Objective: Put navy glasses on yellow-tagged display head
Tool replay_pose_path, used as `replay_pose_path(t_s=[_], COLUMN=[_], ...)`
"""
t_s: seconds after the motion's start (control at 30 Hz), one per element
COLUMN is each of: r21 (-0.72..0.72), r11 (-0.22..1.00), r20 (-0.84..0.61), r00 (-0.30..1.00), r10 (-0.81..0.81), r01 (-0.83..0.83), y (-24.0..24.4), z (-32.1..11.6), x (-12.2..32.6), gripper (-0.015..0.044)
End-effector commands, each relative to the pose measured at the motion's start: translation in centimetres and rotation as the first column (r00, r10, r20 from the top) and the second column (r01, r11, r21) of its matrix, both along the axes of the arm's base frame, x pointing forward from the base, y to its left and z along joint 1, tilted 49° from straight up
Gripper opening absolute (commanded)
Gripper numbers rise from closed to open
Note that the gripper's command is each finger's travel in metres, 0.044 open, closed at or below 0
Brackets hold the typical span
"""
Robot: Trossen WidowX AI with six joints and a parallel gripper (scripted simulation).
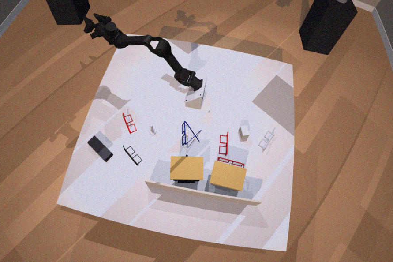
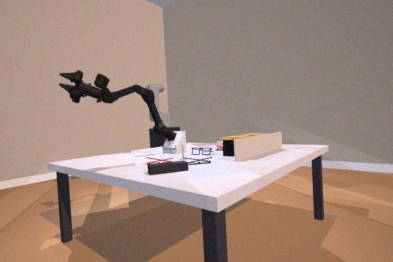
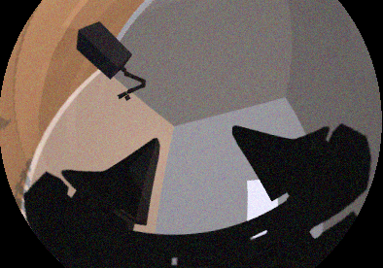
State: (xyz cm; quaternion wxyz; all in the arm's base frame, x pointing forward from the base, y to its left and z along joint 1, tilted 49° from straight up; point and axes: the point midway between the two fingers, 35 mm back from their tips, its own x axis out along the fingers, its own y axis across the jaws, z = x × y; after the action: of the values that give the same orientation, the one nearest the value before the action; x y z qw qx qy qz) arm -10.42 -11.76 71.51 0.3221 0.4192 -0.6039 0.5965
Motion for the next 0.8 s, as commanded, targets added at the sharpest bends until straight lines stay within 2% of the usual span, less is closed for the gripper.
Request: replay_pose_path(t_s=[0.0,0.23,0.3,0.53,0.77], r21=[0.000,0.000,0.005,0.052,0.068], r11=[1.000,1.000,0.999,0.921,0.726], r20=[0.000,0.000,0.005,0.131,0.356], r00=[1.000,1.000,0.999,0.917,0.697], r10=[0.000,0.000,0.040,0.378,0.623], r01=[0.000,0.000,-0.040,-0.387,-0.684], y=[0.0,0.0,-0.7,-8.0,-16.0], z=[0.0,0.0,-0.1,-2.2,-6.4], x=[0.0,0.0,0.1,1.0,4.3], gripper=[0.0426,0.0440,0.0387,0.0204,0.0020])
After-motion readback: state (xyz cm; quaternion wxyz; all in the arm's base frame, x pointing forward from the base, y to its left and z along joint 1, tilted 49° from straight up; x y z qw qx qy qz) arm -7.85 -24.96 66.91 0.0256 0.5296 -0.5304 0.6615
